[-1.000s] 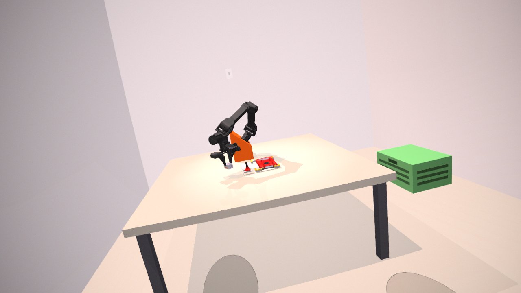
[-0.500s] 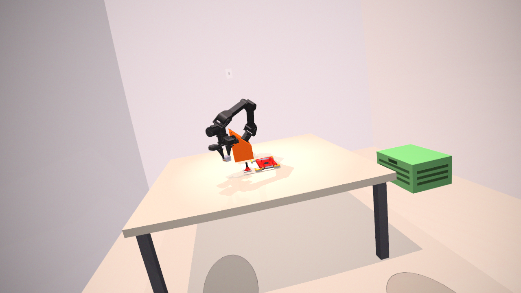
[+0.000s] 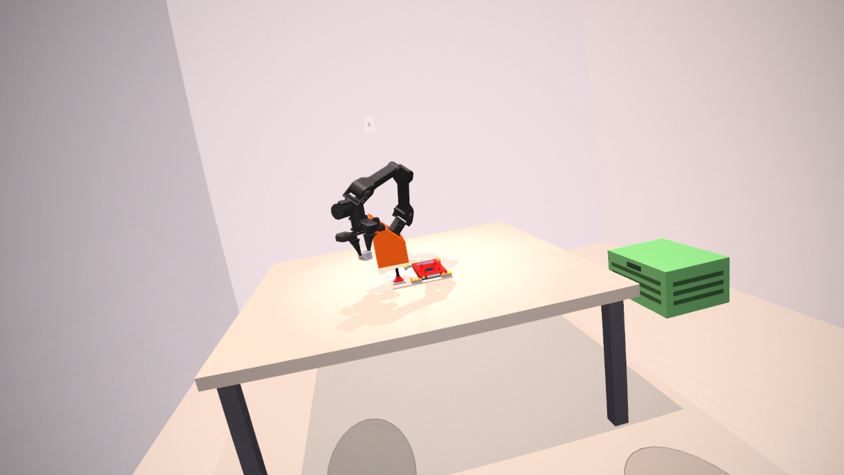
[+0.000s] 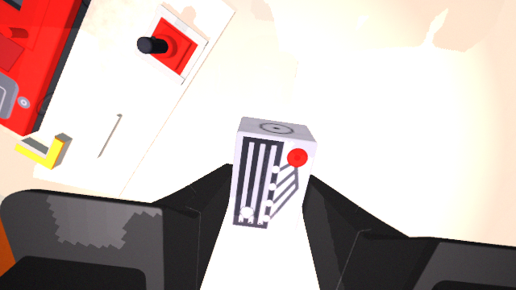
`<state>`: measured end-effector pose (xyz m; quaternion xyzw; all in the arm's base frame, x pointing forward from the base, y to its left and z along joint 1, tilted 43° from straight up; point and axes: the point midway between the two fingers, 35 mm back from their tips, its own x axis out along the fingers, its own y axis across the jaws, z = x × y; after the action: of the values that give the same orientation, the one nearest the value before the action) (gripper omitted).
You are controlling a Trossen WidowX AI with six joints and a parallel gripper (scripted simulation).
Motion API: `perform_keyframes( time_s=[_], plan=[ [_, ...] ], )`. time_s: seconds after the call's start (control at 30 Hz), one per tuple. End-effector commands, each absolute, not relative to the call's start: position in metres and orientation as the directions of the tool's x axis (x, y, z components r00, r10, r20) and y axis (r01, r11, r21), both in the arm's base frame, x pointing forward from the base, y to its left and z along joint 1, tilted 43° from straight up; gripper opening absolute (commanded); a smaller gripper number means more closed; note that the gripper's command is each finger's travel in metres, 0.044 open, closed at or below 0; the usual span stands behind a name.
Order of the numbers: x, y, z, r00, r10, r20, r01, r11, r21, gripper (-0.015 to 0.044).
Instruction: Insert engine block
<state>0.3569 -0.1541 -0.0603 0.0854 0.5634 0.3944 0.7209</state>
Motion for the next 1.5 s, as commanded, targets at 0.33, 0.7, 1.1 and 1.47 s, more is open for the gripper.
perform_keyframes(
  time_s=[0.33,0.7,1.1,1.47],
  plan=[
    [0.370,-0.115,-0.037,0.057,0.650,-0.758,-0.397,0.711,0.581,0.0000],
    [0.376,-0.082,-0.021,0.059,0.645,-0.762,-0.328,0.733,0.596,0.0000],
    [0.376,-0.045,-0.005,0.061,0.644,-0.762,-0.250,0.749,0.613,0.0000],
    [0.372,-0.012,0.009,0.062,0.648,-0.759,-0.180,0.755,0.630,0.0000]
  ],
)
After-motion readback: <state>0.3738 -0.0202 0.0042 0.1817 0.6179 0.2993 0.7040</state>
